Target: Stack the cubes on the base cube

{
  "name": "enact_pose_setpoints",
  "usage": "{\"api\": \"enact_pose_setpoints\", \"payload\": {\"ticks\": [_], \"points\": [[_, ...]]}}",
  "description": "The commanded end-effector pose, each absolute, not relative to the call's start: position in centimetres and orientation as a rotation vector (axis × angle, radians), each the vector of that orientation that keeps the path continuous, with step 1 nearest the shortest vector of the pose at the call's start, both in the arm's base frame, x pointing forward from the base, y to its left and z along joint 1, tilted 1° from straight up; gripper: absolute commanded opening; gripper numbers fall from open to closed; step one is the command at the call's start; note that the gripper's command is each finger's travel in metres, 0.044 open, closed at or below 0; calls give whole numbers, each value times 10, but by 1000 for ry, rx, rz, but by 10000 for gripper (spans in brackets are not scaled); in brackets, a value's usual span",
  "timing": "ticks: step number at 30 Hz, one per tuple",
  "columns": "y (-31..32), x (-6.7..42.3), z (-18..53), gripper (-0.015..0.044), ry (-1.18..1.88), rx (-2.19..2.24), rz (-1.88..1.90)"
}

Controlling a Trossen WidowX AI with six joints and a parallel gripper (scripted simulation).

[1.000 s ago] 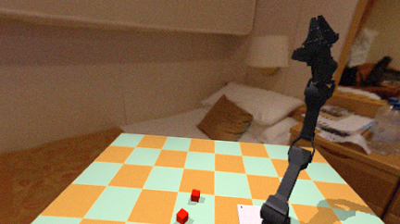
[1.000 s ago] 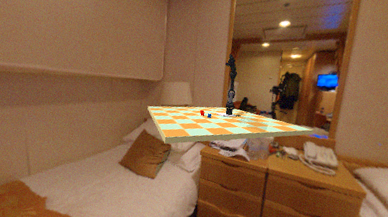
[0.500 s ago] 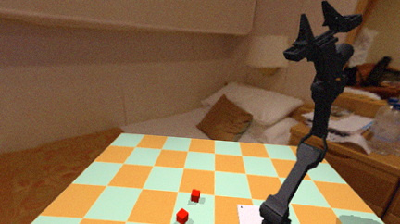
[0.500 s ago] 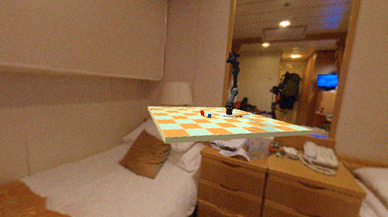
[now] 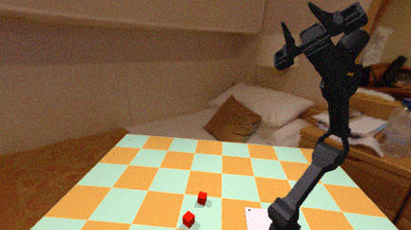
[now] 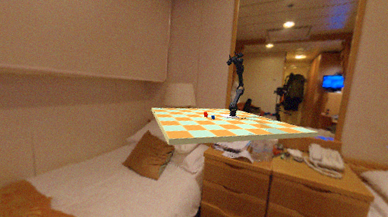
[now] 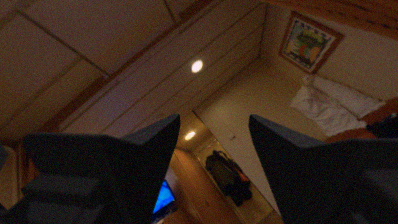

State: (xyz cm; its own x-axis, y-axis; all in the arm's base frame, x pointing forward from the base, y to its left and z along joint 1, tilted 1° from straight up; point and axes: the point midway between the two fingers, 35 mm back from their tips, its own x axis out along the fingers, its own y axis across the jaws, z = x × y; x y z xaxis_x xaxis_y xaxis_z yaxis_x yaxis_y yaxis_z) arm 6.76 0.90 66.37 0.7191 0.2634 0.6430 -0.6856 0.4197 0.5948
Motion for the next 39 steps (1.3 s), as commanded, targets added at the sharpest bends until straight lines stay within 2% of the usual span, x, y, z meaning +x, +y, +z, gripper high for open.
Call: {"api": "enact_pose_setpoints", "payload": {"ticks": [1,19,39], "points": [[27,95,651,265,-451,819,547],[61,204,578,265,-200,198,251],[40,300,469,265,201,-412,105]]}}
